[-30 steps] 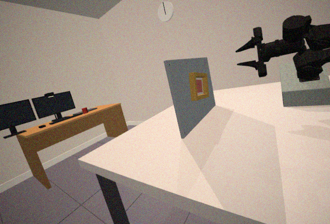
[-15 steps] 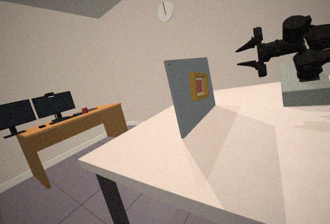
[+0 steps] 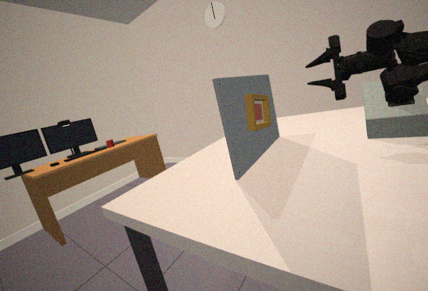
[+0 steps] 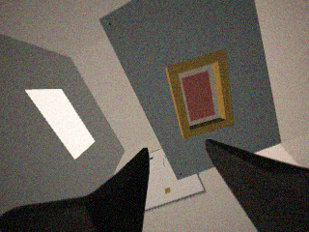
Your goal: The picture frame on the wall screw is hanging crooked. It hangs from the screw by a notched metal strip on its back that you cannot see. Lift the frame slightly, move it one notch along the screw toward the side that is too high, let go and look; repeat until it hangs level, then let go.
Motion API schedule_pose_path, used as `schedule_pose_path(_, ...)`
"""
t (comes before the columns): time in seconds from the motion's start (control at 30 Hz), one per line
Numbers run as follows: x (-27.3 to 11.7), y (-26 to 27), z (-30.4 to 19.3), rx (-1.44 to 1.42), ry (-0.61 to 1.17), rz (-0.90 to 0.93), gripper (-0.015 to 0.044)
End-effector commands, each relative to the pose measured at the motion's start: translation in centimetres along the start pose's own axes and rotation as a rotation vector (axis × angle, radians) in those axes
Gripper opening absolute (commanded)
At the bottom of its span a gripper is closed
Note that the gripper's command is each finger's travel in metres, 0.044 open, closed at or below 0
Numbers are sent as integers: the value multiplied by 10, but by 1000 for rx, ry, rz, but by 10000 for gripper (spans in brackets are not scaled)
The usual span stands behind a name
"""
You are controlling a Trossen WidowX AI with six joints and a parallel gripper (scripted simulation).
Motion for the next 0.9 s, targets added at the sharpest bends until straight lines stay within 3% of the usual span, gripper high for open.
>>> schedule_pose_path(0.0, 0, 0, 0, 4, 0, -2, 260)
schedule_pose_path(0.23, 4, -1, 0, -7, 0, 0, 260)
schedule_pose_path(0.6, 57, -33, 15, -118, 4, -1, 260)
schedule_pose_path(0.87, 60, -35, 16, -125, 4, -1, 260)
Point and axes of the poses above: the point midway between the two fingers, 35 mm back from their tips, its own x axis out along the fingers, its own y axis across the jaws, z = x × y, the point moved 5 cm from there along -x, back along the fingers, and after that the axes turned 14 degrees about x, right-handed, at the moved point
